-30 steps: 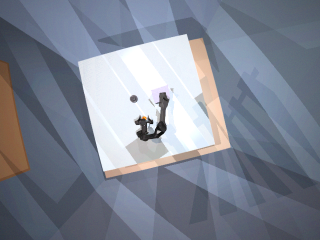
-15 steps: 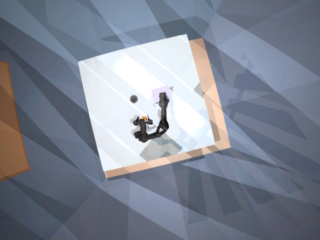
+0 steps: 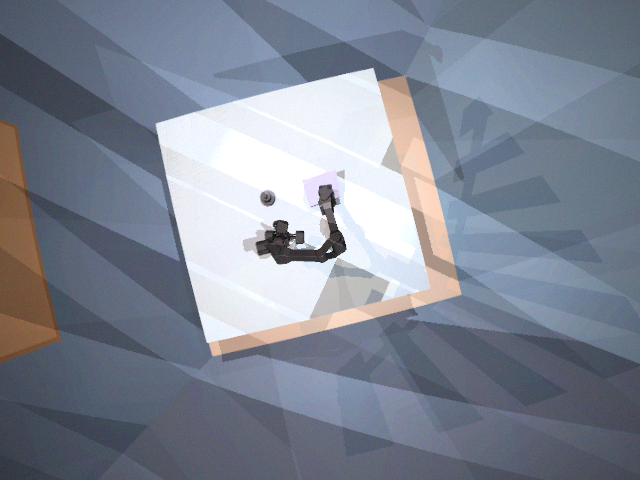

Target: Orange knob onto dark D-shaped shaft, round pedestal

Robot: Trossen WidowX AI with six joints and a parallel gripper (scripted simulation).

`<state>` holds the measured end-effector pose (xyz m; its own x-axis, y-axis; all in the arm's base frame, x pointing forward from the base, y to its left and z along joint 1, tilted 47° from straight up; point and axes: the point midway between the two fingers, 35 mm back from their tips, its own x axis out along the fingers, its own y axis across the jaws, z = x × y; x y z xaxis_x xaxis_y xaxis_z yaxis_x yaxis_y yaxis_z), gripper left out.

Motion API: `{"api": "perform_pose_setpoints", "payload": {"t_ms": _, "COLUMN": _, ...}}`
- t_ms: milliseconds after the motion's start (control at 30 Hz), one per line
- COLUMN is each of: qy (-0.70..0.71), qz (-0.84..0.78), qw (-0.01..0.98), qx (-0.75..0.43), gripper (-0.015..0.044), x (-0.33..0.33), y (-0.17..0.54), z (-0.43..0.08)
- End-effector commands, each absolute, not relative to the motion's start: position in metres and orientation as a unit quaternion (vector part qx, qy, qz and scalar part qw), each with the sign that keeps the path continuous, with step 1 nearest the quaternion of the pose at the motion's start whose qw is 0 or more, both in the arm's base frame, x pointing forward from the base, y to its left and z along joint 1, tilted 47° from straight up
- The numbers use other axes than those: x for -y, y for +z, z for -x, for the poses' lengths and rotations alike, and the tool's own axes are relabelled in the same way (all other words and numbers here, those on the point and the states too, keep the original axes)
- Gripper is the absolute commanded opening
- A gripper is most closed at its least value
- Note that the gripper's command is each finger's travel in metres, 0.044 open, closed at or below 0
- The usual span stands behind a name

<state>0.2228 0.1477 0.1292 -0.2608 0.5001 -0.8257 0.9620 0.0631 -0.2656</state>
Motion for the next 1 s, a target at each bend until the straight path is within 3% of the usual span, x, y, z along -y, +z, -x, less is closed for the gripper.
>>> {"api": "perform_pose_setpoints", "payload": {"t_ms": 0, "qy": -0.31, "qz": -0.61, "qw": 0.221, "qx": -0.695, "gripper": 0.044, "x": -0.1431, "y": 0.1445, "z": -0.2297}}
{"api": "perform_pose_setpoints", "payload": {"t_ms": 433, "qy": -0.288, "qz": -0.603, "qw": 0.241, "qx": -0.704, "gripper": 0.044, "x": -0.1431, "y": 0.1444, "z": -0.2297}}
{"api": "perform_pose_setpoints", "payload": {"t_ms": 700, "qy": -0.004, "qz": -0.469, "qw": 0.448, "qx": -0.761, "gripper": 0.044, "x": -0.1433, "y": 0.1443, "z": -0.2297}}
{"api": "perform_pose_setpoints", "payload": {"t_ms": 967, "qy": 0.287, "qz": -0.263, "qw": 0.593, "qx": -0.705, "gripper": 0.044, "x": -0.1435, "y": 0.1441, "z": -0.2297}}
